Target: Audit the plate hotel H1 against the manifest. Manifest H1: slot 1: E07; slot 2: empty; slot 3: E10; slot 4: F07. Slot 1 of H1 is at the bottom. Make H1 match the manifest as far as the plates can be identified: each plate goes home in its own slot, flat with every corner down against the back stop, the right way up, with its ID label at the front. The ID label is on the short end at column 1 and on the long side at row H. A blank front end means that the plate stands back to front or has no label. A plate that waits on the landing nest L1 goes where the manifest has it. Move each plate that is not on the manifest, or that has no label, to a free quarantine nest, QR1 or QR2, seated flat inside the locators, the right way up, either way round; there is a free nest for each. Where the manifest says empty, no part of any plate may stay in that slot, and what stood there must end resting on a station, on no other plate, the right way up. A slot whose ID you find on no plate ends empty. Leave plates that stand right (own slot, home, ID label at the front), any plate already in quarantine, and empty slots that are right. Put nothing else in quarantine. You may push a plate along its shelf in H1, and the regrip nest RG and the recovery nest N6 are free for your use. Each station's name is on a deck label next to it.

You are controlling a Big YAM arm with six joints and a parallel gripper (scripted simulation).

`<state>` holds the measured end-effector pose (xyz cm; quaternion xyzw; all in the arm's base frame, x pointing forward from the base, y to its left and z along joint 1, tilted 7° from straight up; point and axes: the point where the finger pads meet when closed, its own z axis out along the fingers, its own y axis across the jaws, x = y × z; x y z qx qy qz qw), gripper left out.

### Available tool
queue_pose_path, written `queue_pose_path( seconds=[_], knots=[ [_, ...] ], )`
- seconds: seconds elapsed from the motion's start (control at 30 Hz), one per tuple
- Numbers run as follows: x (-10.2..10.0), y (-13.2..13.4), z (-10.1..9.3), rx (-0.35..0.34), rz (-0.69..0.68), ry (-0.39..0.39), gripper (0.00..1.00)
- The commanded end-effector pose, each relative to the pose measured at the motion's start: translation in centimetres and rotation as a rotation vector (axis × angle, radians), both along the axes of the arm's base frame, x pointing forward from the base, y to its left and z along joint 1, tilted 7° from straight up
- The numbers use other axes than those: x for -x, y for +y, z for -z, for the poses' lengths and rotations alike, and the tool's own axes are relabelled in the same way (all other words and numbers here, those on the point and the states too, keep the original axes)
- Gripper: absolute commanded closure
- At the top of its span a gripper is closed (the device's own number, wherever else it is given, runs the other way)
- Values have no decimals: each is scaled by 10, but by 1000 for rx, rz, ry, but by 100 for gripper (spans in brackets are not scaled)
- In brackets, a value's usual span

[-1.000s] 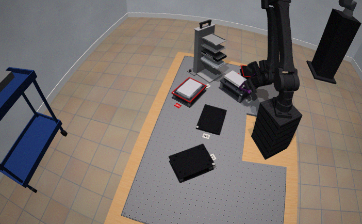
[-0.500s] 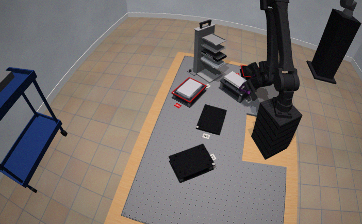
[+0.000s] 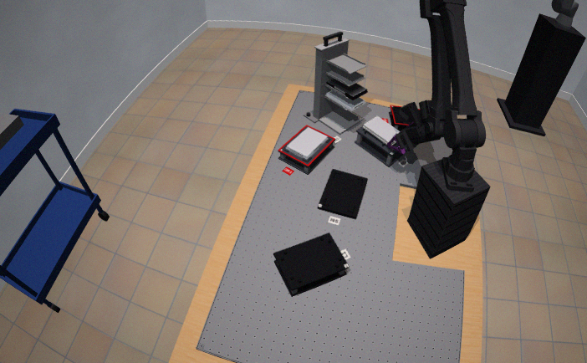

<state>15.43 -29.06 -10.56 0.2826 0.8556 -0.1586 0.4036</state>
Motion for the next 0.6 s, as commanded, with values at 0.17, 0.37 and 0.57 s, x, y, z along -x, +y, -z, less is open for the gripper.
queue_pose_path(
  seconds=[0.17, 0.37, 0.57],
  knots=[
    [-5, -4, 1, 18, -3, -11, 14],
    [-5, -4, 3, 17, -3, -11, 14],
    [-5, -4, 6, 17, -3, -11, 14]
  ],
)
